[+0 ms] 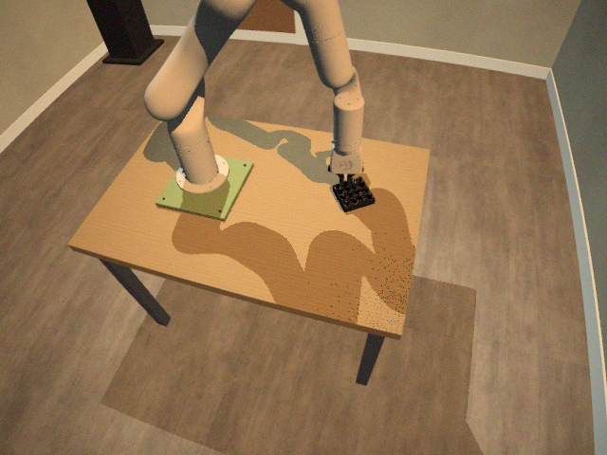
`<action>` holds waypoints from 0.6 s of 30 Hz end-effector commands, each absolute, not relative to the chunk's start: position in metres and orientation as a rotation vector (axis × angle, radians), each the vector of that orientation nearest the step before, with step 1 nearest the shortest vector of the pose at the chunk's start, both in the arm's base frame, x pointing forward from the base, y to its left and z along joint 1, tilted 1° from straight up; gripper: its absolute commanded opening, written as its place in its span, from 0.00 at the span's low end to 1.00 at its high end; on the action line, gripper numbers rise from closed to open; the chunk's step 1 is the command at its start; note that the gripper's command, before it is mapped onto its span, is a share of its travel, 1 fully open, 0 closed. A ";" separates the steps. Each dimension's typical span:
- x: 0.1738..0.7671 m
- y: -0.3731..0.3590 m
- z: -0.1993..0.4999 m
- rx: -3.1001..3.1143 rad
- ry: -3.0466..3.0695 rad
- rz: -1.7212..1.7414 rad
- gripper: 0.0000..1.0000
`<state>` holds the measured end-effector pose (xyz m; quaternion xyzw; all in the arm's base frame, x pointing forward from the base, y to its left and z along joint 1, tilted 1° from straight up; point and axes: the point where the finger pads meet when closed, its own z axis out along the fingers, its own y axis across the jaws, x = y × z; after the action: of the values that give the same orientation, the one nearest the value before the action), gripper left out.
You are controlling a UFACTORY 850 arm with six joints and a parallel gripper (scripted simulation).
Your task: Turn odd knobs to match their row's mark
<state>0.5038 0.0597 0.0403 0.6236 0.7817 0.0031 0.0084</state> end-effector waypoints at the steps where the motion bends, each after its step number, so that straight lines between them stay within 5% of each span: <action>1: 0.505 0.060 0.041 2.044 2.358 0.009 0.08; 18: 0.505 0.060 0.041 2.452 1.933 0.015 0.08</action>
<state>0.5037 0.0597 0.0403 0.7526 0.6584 0.0083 0.0030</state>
